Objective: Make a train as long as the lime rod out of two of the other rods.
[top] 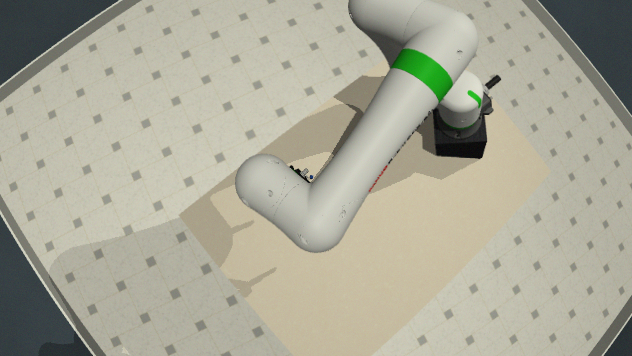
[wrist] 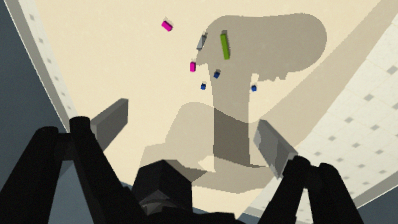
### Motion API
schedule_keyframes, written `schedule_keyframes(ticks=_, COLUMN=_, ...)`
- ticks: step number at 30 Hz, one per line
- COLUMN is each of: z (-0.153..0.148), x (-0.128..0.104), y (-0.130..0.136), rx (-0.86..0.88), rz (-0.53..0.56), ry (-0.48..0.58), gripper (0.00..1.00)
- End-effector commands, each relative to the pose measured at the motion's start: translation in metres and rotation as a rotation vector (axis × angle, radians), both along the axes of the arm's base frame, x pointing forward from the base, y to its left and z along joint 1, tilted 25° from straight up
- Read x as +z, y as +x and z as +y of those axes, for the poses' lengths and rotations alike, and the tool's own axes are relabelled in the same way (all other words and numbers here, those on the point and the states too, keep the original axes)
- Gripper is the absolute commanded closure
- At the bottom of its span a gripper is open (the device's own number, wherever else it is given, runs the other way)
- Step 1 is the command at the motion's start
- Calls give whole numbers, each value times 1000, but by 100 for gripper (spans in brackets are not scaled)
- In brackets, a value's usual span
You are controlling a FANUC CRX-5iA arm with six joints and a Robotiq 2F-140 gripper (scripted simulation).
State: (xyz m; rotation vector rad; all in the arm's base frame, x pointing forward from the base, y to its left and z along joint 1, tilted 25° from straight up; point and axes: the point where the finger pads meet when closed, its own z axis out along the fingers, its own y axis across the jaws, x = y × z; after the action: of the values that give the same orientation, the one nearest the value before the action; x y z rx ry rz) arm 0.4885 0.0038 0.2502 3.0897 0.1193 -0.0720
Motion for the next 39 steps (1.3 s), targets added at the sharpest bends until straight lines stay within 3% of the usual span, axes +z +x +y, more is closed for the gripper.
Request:
schedule_keyframes(ticks=1, z=-3, x=15, y=9, rx=-60, rz=-34, ry=35, gripper=0)
schedule_keyframes(ticks=2, z=-4, x=21, y=11, rx=-81, rz=-48, ry=47, gripper=0)
schedule_keyframes(ticks=4, z=-14, x=-6, y=4, rx=-214, rz=-94, ry=-16, gripper=0)
schedule_keyframes(ticks=11, z=-21, x=-24, y=-1, rx=-297, rz=-132, ry=-53, gripper=0)
schedule_keyframes(ticks=14, z=-31, x=-52, y=-10, rx=-412, rz=-199, ry=-98, gripper=0)
schedule_keyframes(ticks=18, z=-31, x=-52, y=-10, rx=-413, rz=-199, ry=-98, gripper=0)
schedule_keyframes(ticks=20, z=-39, x=-79, y=-19, rx=-506, rz=-268, ry=-125, gripper=0)
schedule_keyframes(ticks=22, z=-39, x=-79, y=-19, rx=-506, rz=-268, ry=-125, gripper=0)
schedule_keyframes(ticks=27, z=-45, x=-113, y=-32, rx=-608, rz=-360, ry=-133, gripper=0)
schedule_keyframes(ticks=33, z=-46, x=-143, y=-45, rx=-674, rz=-426, ry=-117, gripper=0)
schedule_keyframes(ticks=35, z=-46, x=-143, y=-45, rx=-674, rz=-426, ry=-117, gripper=0)
schedule_keyframes(ticks=39, z=-45, x=-170, y=-58, rx=-724, rz=-475, ry=-88, gripper=0)
